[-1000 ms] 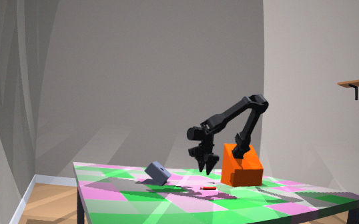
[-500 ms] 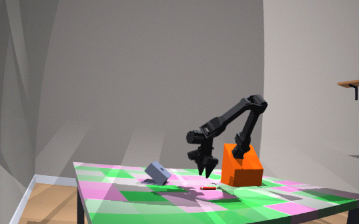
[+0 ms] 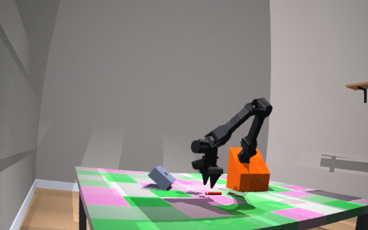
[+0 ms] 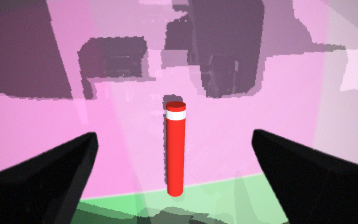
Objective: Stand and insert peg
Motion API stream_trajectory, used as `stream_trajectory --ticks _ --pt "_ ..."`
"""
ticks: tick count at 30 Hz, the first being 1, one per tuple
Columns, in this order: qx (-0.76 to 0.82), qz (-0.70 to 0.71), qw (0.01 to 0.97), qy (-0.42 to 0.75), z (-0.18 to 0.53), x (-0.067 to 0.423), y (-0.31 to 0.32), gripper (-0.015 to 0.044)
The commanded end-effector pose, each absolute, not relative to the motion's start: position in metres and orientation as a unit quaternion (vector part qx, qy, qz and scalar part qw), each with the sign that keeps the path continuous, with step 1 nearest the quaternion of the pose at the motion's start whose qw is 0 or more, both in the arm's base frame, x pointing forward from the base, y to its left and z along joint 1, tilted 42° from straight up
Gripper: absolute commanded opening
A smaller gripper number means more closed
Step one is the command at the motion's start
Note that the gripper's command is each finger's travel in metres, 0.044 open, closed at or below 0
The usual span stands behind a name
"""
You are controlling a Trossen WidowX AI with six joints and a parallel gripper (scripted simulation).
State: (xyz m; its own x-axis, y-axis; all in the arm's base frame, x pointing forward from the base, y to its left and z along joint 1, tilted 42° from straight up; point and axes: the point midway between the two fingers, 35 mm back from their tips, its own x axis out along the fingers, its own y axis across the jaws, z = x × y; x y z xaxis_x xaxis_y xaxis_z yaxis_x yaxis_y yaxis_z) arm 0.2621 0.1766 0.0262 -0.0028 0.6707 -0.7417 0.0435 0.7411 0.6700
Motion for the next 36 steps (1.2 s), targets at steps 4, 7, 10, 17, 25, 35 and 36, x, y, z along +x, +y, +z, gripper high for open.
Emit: stream_trajectory --ticks 4,7,10,17,25,35,36 --pt "0.268 0.237 0.653 0.668 0.016 0.261 0.184 0.0440" --pt "0.268 0.237 0.653 0.668 0.013 0.260 0.187 0.0440" --pt "0.268 0.237 0.652 0.668 0.009 0.260 0.190 0.0440" --pt "0.269 0.238 0.652 0.668 0.001 0.258 0.198 0.0440" --pt "0.269 0.238 0.652 0.668 0.000 0.258 0.199 0.0309" --pt "0.269 0.238 0.652 0.668 0.000 0.258 0.199 0.0110" --pt "0.269 0.238 0.652 0.668 0.000 0.258 0.199 0.0110"
